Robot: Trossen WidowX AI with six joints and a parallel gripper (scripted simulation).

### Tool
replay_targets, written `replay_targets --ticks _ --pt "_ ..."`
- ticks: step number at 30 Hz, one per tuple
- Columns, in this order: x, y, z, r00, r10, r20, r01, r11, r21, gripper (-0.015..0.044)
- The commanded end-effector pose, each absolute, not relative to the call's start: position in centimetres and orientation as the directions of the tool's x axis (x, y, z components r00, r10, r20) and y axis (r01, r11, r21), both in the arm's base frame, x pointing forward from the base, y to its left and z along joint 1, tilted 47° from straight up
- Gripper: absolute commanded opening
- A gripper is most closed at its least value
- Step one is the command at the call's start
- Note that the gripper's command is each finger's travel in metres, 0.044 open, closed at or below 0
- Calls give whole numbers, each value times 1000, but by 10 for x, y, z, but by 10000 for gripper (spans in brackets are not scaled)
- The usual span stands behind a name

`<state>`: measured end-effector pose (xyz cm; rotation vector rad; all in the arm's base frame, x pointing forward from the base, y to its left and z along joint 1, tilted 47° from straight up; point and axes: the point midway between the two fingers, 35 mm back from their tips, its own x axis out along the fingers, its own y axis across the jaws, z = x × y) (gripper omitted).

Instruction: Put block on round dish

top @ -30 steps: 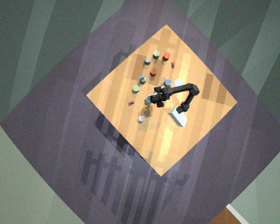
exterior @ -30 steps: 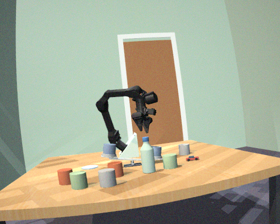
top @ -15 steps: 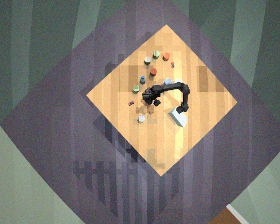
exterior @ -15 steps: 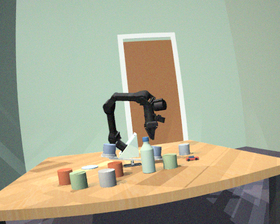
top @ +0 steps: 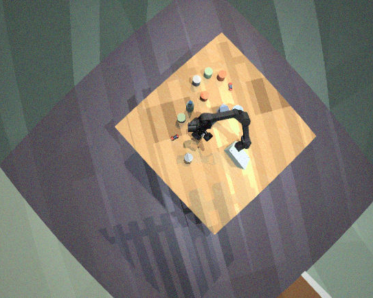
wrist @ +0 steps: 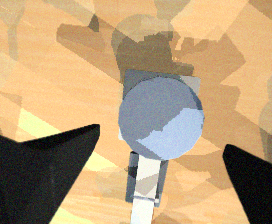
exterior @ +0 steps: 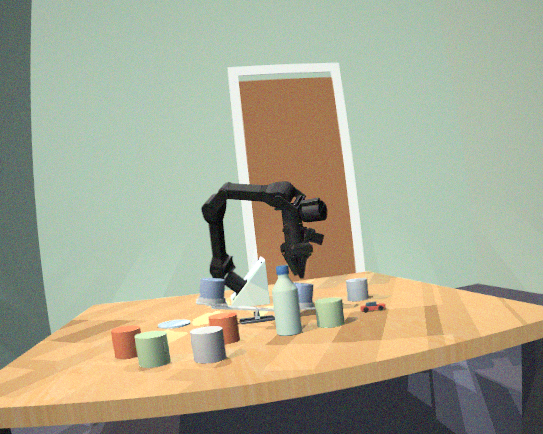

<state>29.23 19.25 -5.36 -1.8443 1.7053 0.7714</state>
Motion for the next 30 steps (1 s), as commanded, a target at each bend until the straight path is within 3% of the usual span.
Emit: replay_targets --ticks 1,30 --pt "292 189 -59 52 -711 -701 -996 -91 19 440" --pt "295 155 -91 53 -712 -700 -996 -91 18 440"
